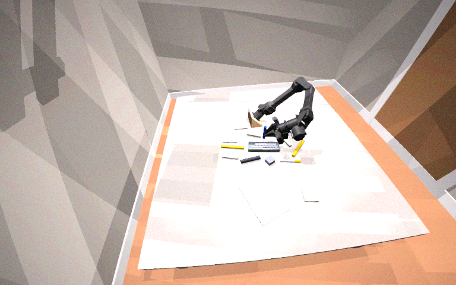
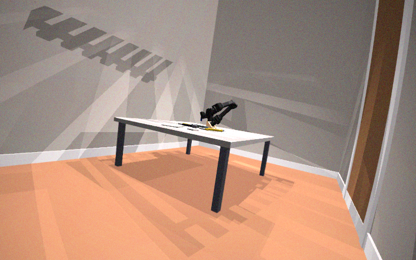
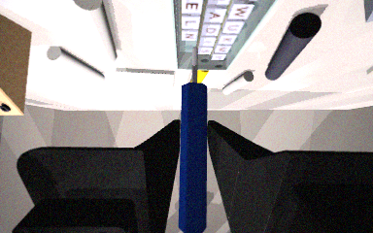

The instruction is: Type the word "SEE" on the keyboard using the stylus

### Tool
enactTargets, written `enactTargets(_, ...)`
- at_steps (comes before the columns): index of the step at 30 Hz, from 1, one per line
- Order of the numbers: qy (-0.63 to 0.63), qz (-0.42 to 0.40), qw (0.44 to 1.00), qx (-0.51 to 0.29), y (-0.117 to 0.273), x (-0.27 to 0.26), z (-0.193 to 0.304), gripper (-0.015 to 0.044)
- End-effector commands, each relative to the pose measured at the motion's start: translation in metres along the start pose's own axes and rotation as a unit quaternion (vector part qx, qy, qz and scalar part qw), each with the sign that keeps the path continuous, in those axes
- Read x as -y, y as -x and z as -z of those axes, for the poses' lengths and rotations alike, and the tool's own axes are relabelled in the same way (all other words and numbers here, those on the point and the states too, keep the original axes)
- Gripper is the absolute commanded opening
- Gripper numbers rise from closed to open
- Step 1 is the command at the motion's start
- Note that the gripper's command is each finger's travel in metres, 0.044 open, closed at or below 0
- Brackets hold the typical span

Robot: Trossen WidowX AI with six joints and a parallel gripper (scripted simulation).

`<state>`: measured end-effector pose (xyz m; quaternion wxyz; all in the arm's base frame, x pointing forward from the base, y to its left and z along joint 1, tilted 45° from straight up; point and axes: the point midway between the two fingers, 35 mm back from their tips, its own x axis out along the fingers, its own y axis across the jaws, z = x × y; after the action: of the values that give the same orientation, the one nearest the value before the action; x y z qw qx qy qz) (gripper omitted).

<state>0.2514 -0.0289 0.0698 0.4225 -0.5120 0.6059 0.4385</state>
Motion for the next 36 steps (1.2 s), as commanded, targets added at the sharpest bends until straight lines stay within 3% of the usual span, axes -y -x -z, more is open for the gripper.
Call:
enactTargets(1,0.000,0.000,1.000,0.000,0.000,0.000,0.000,0.0084)
enactTargets(4,0.000,0.000,1.000,0.000,0.000,0.000,0.000,0.0064)
enactTargets(7,0.002,-0.001,1.000,-0.001,0.001,0.000,0.001,0.0000)
enactTargets(17,0.004,-0.001,1.000,-0.002,-0.007,-0.002,-0.013,0.0000)
enactTargets(20,0.004,-0.001,1.000,-0.002,-0.008,-0.001,-0.015,0.0079)
enactTargets(36,0.004,-0.001,1.000,-0.002,-0.012,-0.001,-0.021,0.0081)
